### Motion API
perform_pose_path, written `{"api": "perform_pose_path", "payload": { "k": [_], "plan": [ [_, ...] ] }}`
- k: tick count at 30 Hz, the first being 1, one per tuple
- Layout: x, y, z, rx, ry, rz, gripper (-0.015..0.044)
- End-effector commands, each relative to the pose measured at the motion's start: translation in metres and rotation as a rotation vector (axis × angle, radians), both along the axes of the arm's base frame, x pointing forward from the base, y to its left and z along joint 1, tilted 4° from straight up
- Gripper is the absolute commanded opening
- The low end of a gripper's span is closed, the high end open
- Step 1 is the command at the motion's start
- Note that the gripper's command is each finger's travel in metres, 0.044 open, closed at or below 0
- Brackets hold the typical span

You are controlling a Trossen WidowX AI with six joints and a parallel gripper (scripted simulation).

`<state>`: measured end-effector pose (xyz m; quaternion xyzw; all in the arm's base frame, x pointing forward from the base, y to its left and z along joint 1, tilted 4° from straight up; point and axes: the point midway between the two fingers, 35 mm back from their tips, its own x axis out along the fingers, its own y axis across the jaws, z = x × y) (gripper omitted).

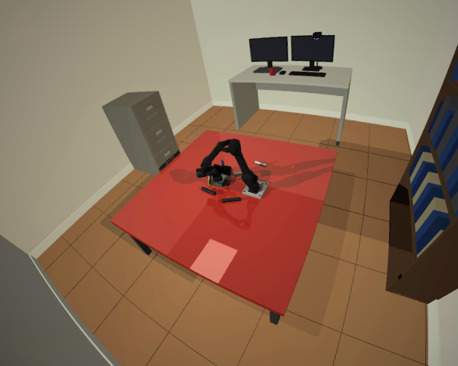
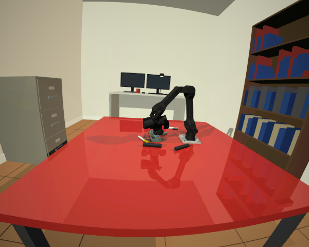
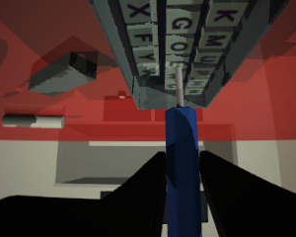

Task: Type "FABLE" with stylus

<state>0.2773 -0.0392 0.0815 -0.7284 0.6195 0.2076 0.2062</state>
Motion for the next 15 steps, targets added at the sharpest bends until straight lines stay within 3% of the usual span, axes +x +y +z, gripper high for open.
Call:
{"api": "perform_pose_path", "payload": {
  "k": [1, 15],
  "plan": [
    [0.0003, -0.0002, -0.0022, -0.004, -0.002, 0.001, 0.0081],
    [0.0004, 0.0001, -0.0055, -0.004, -0.002, 0.001, 0.0081]
  ]
}}
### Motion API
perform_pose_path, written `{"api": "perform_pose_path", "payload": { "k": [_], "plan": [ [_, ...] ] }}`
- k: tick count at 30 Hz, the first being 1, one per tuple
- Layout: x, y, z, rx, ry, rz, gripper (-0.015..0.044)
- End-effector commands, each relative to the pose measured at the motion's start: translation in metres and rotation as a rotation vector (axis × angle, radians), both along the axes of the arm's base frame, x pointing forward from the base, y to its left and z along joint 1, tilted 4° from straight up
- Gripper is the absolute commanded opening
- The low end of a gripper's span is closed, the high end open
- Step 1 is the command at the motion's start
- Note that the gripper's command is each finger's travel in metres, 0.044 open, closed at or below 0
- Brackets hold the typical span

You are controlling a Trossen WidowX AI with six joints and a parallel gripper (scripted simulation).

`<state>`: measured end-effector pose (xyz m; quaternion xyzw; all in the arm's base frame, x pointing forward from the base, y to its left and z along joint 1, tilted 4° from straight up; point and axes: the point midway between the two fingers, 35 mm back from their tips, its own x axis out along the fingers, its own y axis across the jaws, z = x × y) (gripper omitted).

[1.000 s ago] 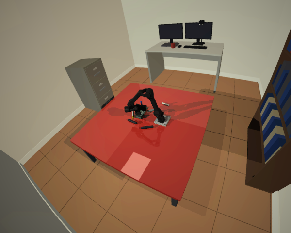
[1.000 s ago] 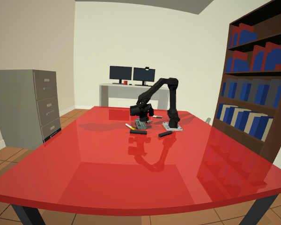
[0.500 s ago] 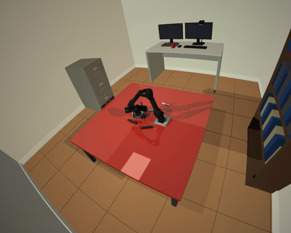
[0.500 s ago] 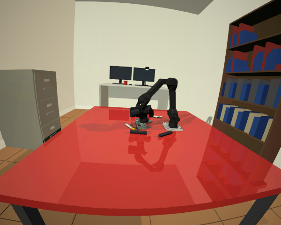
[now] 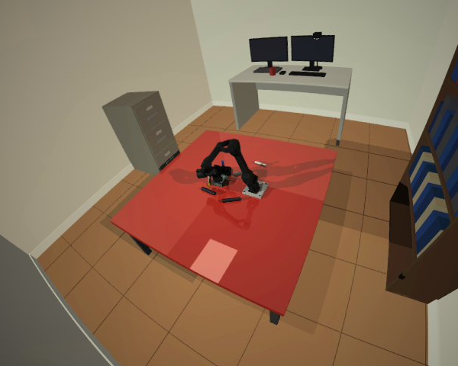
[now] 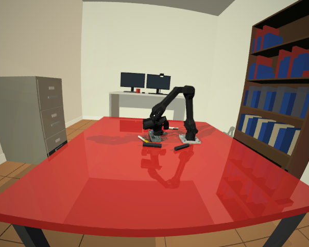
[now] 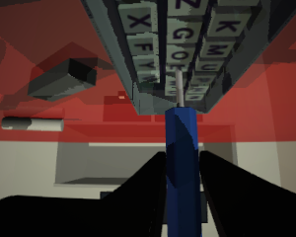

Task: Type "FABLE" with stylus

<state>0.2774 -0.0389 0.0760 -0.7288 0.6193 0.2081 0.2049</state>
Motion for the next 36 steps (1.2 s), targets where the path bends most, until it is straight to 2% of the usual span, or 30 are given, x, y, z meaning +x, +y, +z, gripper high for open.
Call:
{"api": "perform_pose_path", "payload": {
  "k": [1, 6, 13, 19, 31, 36],
  "plan": [
    [0.0, 0.0, 0.0, -0.003, -0.004, -0.001, 0.0081],
    [0.0, 0.0, 0.004, -0.003, -0.004, -0.001, 0.0081],
    [-0.001, -0.003, 0.039, -0.003, -0.005, -0.001, 0.0081],
    [-0.001, -0.002, 0.035, 0.002, -0.009, 0.0, 0.0084],
    [-0.01, 0.045, 0.047, -0.005, -0.02, 0.229, 0.0004],
    [-0.016, 0.063, 0.052, -0.004, -0.028, 0.325, 0.0]
  ]
}}
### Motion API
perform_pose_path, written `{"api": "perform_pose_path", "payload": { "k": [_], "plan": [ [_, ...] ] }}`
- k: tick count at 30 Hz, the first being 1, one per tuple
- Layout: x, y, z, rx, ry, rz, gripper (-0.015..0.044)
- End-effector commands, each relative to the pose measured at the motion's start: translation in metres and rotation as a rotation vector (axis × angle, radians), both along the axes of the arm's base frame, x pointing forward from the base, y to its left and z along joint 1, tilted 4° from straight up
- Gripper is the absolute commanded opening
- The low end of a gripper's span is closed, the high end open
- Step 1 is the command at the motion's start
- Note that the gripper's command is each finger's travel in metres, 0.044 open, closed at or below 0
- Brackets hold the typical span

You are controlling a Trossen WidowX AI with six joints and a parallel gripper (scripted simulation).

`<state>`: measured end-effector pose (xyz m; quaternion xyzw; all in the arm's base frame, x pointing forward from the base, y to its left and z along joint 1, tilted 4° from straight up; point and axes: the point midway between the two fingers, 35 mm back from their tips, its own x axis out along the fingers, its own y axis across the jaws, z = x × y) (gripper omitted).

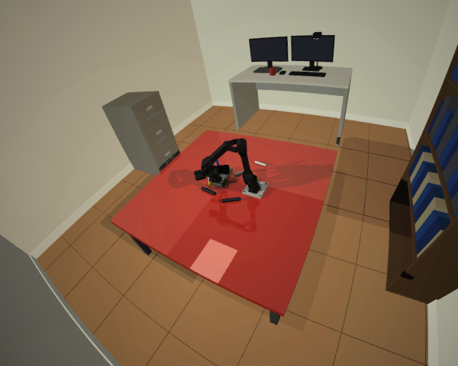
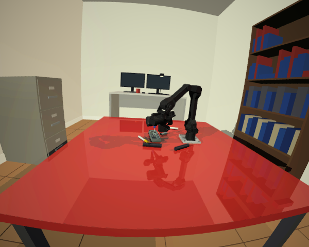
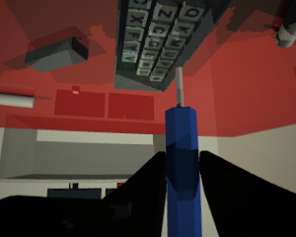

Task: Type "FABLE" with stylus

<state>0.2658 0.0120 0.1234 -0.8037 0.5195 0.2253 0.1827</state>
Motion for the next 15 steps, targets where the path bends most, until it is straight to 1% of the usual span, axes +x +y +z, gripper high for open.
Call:
{"api": "perform_pose_path", "payload": {
  "k": [1, 10, 15],
  "plan": [
    [-0.006, 0.016, 0.005, -0.002, -0.011, 0.087, 0.0],
    [-0.019, 0.044, 0.012, -0.012, -0.018, 0.253, 0.0],
    [-0.02, 0.046, 0.012, -0.013, -0.018, 0.265, 0.0]
  ]
}}
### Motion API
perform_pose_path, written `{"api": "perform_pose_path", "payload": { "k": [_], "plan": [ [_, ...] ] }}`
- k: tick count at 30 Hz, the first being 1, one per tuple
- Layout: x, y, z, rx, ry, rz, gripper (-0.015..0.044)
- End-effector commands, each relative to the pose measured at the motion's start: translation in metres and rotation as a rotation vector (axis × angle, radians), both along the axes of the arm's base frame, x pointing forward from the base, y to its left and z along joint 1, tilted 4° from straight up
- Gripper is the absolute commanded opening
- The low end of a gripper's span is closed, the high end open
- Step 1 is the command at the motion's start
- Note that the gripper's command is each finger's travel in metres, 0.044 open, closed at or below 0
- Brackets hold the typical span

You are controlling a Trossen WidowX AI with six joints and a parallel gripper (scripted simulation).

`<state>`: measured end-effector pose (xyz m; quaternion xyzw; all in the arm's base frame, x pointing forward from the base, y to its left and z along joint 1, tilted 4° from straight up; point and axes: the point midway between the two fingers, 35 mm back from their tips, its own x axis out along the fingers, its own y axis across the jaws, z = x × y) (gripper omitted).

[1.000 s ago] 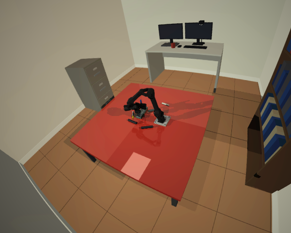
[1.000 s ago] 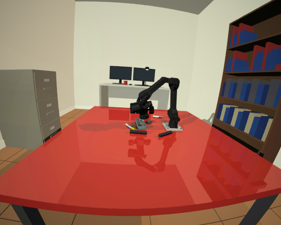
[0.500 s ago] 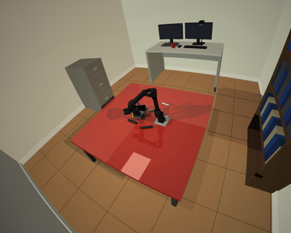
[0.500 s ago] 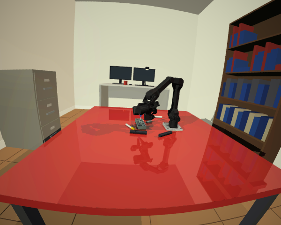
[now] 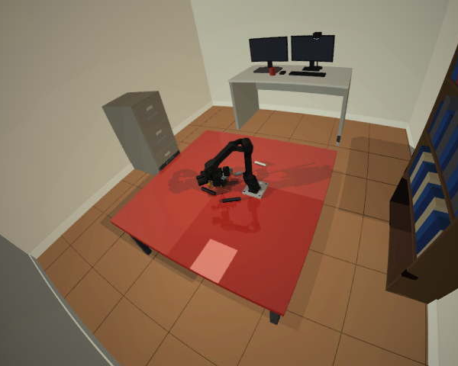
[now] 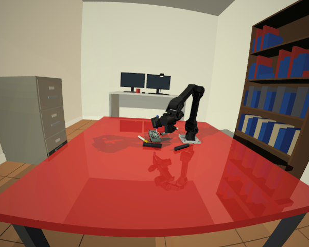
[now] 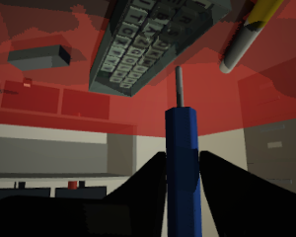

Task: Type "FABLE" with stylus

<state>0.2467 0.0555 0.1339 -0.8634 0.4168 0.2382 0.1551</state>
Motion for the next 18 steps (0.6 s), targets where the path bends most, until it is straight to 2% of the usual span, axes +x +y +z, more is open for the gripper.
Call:
{"api": "perform_pose_path", "payload": {
  "k": [1, 18],
  "plan": [
    [-0.001, 0.002, 0.002, -0.006, -0.004, 0.02, 0.0],
    [-0.001, 0.004, -0.023, -0.007, -0.004, 0.02, 0.0]
  ]
}}
